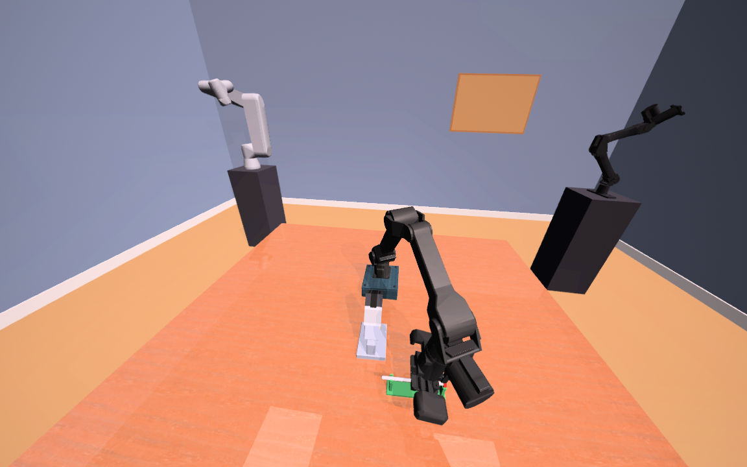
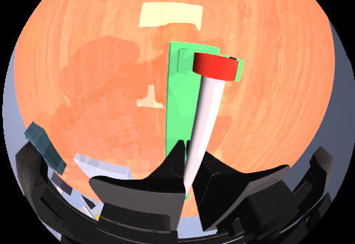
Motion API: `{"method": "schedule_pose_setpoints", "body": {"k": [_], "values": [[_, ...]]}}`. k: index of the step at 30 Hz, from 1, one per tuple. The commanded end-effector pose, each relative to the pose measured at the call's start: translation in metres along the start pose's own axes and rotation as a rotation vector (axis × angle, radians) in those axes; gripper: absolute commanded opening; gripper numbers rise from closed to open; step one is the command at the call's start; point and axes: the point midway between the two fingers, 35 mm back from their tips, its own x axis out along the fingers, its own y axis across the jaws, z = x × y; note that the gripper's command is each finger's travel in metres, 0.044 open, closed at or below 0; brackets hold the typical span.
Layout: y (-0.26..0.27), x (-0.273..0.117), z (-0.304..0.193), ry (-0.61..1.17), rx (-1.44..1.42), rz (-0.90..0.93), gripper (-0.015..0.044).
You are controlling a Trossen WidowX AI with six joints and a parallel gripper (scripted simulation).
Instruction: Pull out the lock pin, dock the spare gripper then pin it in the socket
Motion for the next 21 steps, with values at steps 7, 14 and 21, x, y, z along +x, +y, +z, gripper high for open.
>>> {"method": "schedule_pose_setpoints", "body": {"k": [7, 14, 21], "values": [[-0.001, -0.007, -0.002, 0.005, -0.003, -0.002, 0.0000], [-0.002, -0.030, -0.008, 0.005, -0.003, -0.002, 0.0000], [-0.001, -0.053, -0.014, 0.005, -0.003, -0.002, 0.0000]]}}
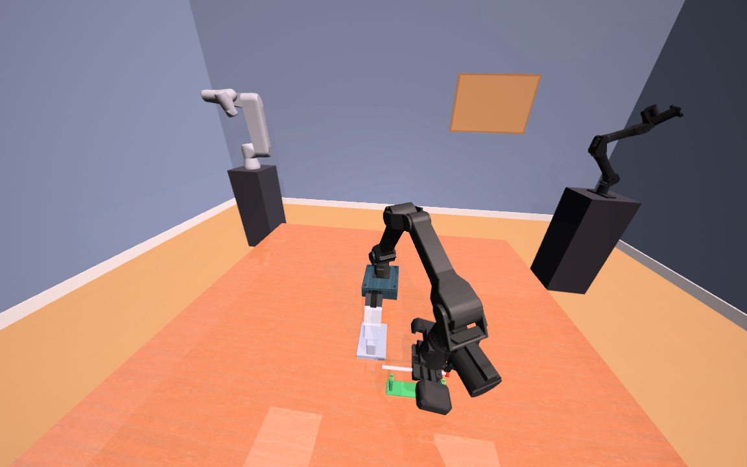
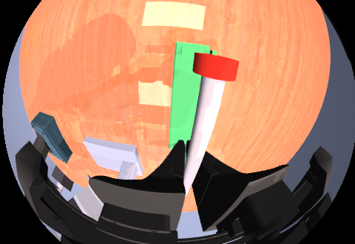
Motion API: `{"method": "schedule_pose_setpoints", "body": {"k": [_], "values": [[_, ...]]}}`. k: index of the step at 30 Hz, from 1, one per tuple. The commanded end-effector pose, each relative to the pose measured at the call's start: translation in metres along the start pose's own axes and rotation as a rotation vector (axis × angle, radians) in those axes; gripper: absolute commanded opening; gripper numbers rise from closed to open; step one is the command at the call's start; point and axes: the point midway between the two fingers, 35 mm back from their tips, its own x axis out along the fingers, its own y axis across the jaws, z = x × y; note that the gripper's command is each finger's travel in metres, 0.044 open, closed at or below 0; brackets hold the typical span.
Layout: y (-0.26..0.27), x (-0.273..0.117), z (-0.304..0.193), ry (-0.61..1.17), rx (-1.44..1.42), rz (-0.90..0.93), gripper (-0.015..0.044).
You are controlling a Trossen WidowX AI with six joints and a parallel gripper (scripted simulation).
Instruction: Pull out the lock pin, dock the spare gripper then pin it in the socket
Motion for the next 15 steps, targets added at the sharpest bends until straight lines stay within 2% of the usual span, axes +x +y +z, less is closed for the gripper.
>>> {"method": "schedule_pose_setpoints", "body": {"k": [1, 6, 15], "values": [[-0.002, -0.018, -0.005, -0.004, 0.008, -0.017, 0.0000], [-0.001, -0.030, -0.008, -0.004, 0.008, -0.017, 0.0000], [0.001, -0.022, -0.006, -0.002, 0.002, -0.005, 0.0000]]}}
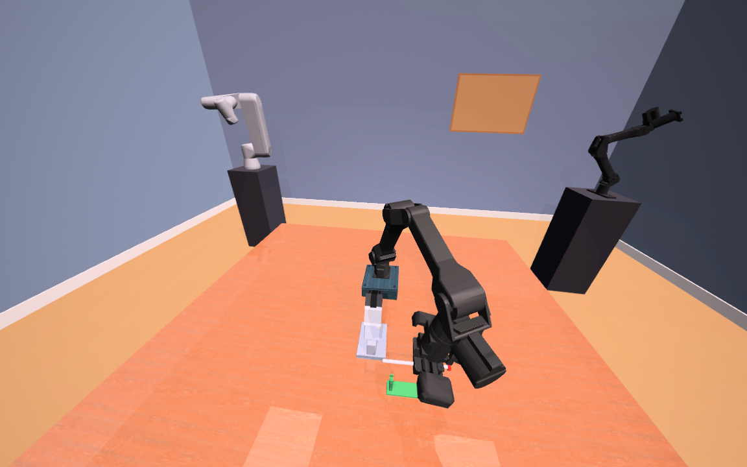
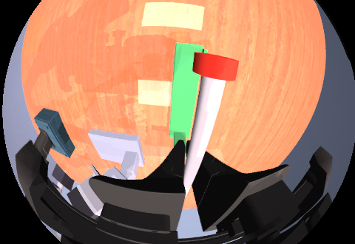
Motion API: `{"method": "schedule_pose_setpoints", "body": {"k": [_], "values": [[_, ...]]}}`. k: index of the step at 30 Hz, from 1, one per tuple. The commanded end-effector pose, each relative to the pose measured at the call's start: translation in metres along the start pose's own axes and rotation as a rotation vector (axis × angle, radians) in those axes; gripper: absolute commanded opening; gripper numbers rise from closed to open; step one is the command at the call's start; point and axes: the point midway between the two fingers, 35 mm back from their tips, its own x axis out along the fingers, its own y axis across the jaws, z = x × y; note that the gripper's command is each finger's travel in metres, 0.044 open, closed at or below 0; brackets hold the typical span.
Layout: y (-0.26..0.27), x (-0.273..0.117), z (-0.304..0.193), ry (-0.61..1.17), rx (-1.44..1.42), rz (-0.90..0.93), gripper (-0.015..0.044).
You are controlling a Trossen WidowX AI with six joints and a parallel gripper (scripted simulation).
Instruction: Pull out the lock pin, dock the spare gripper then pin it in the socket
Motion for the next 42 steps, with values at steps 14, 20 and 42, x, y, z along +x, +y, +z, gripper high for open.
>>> {"method": "schedule_pose_setpoints", "body": {"k": [14, 20, 42], "values": [[0.026, -0.009, 0.002, -0.003, -0.001, 0.002, 0.0000], [0.044, -0.014, 0.002, -0.005, -0.002, 0.004, 0.0000], [0.096, -0.015, 0.002, -0.010, -0.005, 0.008, 0.0000]]}}
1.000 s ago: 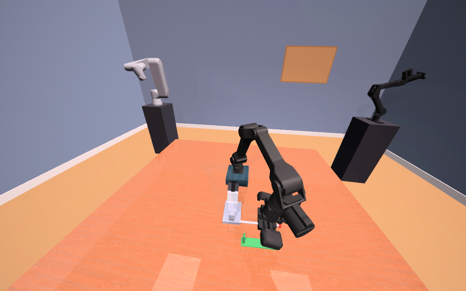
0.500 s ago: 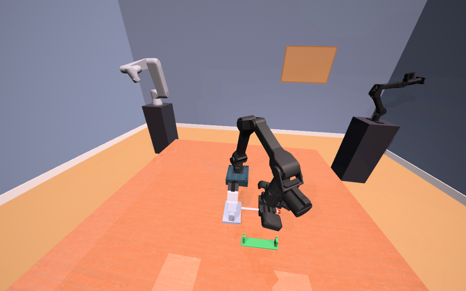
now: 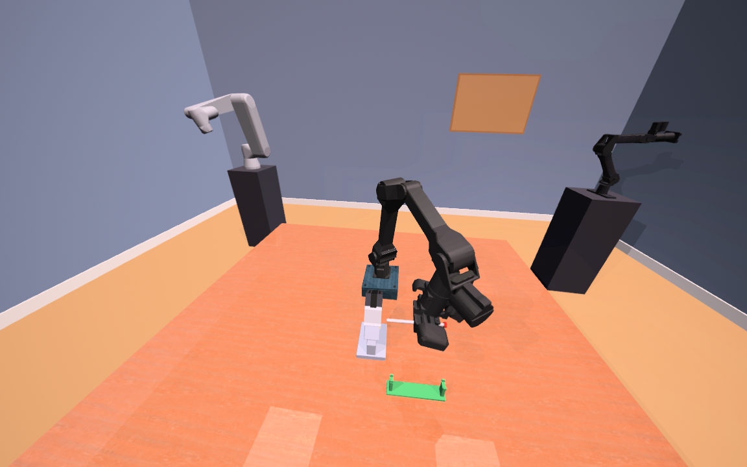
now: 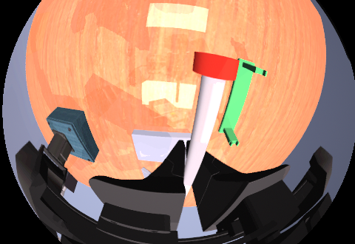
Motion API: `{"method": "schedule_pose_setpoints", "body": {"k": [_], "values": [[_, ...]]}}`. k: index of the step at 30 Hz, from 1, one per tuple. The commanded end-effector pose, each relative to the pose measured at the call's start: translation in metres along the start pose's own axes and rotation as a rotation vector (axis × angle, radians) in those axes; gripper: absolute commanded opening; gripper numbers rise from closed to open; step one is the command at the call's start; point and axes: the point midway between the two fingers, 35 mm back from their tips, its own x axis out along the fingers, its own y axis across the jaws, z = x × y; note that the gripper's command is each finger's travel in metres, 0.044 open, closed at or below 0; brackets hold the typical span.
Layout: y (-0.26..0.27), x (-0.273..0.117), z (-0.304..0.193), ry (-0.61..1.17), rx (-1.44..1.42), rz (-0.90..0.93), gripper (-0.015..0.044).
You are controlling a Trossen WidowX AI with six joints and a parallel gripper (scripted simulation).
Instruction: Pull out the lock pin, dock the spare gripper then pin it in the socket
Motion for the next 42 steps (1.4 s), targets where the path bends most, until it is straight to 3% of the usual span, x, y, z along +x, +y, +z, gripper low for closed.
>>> {"method": "schedule_pose_setpoints", "body": {"k": [1, 13, 42], "values": [[0.002, 0.008, 0.002, -0.004, 0.002, 0.004, 0.0000], [0.004, 0.050, 0.013, -0.006, 0.004, 0.000, 0.0000], [0.002, 0.051, -0.006, -0.006, 0.003, 0.005, 0.0000]]}}
